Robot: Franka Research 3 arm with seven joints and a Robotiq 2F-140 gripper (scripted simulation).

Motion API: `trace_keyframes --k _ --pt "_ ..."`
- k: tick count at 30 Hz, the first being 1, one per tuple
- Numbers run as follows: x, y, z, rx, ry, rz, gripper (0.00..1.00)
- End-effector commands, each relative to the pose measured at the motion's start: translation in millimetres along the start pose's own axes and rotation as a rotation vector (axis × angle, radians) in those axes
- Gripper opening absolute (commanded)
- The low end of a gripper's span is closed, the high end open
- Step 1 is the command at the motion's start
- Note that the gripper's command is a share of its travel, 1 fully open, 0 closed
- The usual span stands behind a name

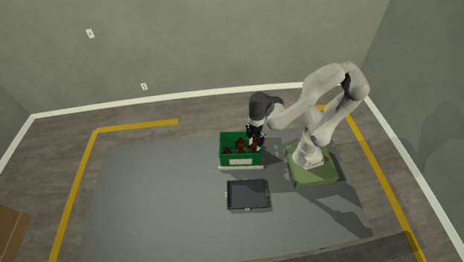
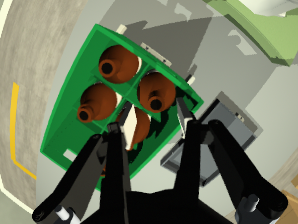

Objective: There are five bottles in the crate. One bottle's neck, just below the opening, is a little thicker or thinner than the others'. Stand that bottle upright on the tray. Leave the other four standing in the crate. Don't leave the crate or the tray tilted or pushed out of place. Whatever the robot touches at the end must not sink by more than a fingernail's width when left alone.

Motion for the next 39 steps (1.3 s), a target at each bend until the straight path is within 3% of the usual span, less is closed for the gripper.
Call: trace_keyframes --k 1,16,39 --pt "0.7 -0.3 -0.7 0.002 0.000 0.000 0.44" --pt "4.8 -0.4 -0.7 0.002 0.000 0.000 0.44" --pt "29.6 -0.4 -0.7 0.002 0.000 0.000 0.44"
Point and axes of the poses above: the point where the finger pads meet when closed, its own x axis out along the fingers, its own y axis across the jaws, z = x × y, the point moved 2 cm from there along -x, back along the fingers, and after that the axes turned 6 degrees about -x, right-handed, at the moved point
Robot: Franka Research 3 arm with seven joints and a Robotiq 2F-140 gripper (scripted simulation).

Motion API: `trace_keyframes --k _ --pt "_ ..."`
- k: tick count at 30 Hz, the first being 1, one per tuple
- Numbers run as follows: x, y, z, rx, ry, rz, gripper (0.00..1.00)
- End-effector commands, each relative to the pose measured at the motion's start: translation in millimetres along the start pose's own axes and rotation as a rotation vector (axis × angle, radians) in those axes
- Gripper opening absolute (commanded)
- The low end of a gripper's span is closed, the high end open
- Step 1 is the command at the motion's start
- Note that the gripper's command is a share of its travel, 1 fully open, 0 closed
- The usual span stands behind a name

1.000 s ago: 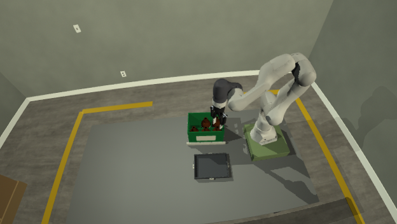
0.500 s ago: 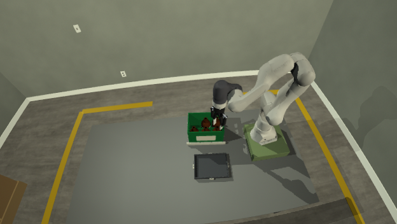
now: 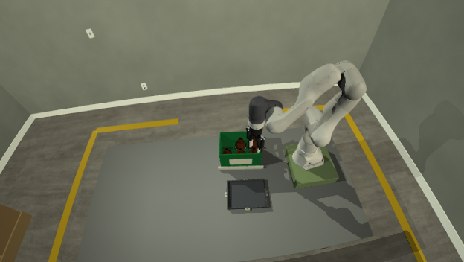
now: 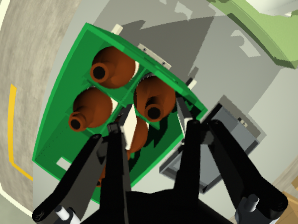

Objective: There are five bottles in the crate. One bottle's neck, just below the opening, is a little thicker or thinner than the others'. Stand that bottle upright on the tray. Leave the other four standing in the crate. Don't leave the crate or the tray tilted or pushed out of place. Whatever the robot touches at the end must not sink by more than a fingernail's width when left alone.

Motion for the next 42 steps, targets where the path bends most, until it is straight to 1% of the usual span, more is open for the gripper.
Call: trace_keyframes --k 1,18,42 --pt "4.2 -3.0 0.8 0.002 -0.005 -0.008 0.44" --pt "15.4 -3.1 0.8 0.002 -0.005 -0.008 0.44" --pt "16.4 -3.1 0.8 0.002 -0.005 -0.008 0.44"
Point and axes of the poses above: the point where the finger pads meet when closed, its own x axis out along the fingers, its own y axis across the jaws, z = x × y, the point moved 2 cm from there along -x, back along the fingers, and after that the axes turned 6 degrees about -x, right-handed, at the moved point
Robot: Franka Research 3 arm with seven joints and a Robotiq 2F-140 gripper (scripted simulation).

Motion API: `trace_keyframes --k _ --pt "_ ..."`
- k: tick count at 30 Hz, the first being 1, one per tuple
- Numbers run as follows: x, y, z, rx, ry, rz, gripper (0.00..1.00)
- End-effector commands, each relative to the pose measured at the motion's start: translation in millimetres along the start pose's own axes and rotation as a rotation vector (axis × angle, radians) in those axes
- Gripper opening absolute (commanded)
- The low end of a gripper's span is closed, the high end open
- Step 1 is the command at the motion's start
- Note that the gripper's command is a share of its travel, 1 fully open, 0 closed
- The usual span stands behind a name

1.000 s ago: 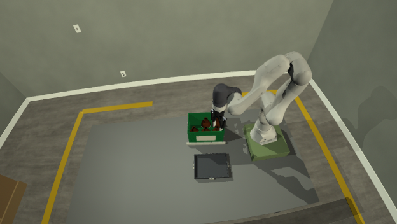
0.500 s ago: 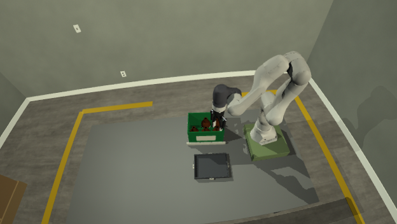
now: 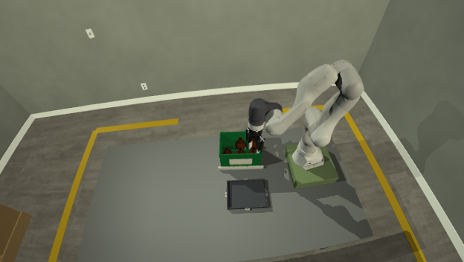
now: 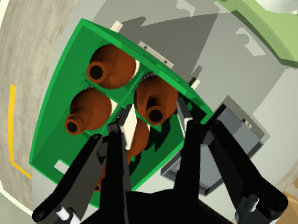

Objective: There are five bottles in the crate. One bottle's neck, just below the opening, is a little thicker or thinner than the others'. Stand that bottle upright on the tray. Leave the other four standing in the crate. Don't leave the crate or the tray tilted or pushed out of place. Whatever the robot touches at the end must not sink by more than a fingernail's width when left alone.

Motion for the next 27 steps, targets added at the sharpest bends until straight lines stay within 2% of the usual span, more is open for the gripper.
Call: trace_keyframes --k 1,21,22,27 --pt "1.0 -0.3 -1.0 0.000 0.001 0.000 0.44" --pt "1.0 -0.3 -1.0 0.000 0.001 0.000 0.44" --pt "1.0 -0.3 -1.0 0.000 0.001 0.000 0.10" --pt "1.0 -0.3 -1.0 0.000 0.001 0.000 0.10"
Point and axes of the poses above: the point where the finger pads meet when closed, its own x axis out along the fingers, its own y axis across the jaws, z = x × y, the point moved 2 cm from there along -x, back along the fingers, and after that the axes turned 6 degrees about -x, right-handed, at the moved point
